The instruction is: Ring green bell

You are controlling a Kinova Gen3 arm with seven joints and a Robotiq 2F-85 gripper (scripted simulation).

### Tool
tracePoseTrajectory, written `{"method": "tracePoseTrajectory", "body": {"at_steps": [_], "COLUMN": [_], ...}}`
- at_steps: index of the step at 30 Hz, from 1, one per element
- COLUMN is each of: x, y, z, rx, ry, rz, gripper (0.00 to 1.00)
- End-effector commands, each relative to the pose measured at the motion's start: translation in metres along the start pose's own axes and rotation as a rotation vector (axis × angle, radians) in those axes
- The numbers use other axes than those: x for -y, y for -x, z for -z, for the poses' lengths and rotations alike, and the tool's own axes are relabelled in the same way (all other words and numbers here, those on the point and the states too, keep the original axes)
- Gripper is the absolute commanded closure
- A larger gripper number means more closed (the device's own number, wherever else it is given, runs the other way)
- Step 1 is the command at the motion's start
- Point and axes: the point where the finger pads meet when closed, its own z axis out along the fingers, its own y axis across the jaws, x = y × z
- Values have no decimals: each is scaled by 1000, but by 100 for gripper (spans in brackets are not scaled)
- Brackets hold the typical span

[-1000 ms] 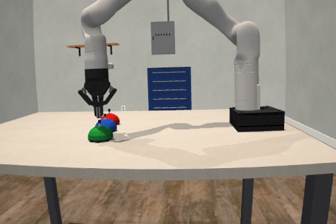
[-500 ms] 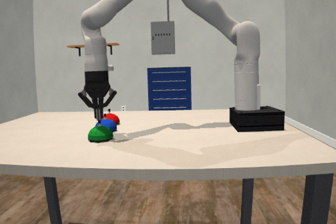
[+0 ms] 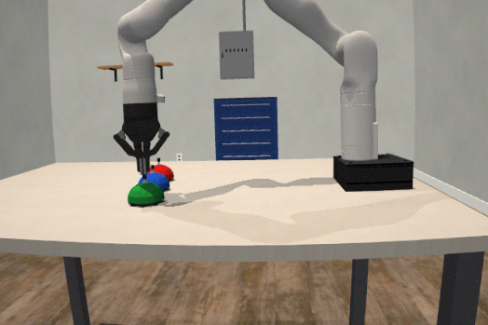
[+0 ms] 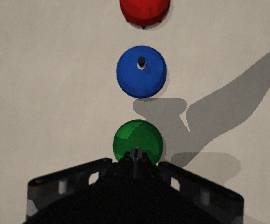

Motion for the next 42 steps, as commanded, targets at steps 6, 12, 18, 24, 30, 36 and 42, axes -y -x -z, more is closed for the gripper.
{"method": "tracePoseTrajectory", "body": {"at_steps": [6, 12, 18, 24, 30, 36, 42], "x": [0, 0, 0, 0, 0, 0, 0], "y": [0, 0, 0, 0, 0, 0, 0], "z": [0, 0, -4, -4, -4, -4, -4], "rx": [0, 0, 0, 0, 0, 0, 0], "ry": [0, 0, 0, 0, 0, 0, 0], "rz": [0, 0, 0, 1, 1, 1, 1], "gripper": [100, 100, 100, 100, 100, 100, 100]}}
